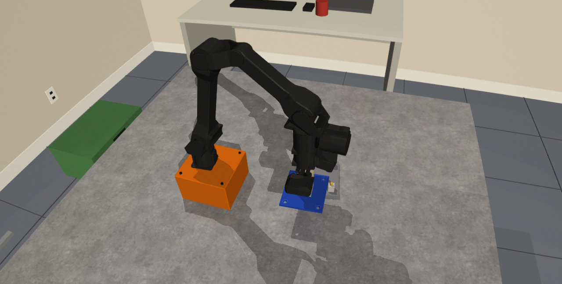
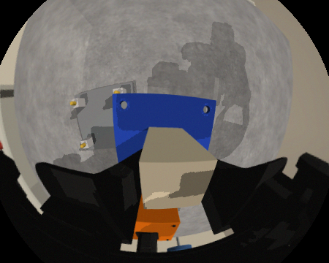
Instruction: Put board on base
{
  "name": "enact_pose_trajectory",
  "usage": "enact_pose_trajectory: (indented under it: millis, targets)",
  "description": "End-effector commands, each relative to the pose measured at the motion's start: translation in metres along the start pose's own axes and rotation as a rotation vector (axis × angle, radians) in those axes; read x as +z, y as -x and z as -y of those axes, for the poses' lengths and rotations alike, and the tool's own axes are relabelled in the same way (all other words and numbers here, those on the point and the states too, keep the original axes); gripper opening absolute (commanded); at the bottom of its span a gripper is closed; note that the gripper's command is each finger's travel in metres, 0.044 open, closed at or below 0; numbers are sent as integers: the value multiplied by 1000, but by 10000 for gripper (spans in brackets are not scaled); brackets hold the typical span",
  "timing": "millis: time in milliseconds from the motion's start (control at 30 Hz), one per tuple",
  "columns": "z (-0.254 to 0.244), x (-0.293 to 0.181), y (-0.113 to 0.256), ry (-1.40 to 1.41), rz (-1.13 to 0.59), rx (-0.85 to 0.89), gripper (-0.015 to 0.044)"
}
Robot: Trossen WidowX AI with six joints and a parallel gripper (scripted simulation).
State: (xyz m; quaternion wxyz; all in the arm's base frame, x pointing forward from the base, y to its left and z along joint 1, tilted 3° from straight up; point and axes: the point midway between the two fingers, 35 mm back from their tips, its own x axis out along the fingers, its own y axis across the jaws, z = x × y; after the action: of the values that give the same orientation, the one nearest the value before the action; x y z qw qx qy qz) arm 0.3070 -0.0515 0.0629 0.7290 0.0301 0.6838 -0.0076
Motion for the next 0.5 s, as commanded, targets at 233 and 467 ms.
enact_pose_trajectory:
  millis: [233, 467]
  targets:
    - [-24, 9, 2, 24, 4, -3, 0]
    - [-42, 12, 2, 42, 3, -1, 0]
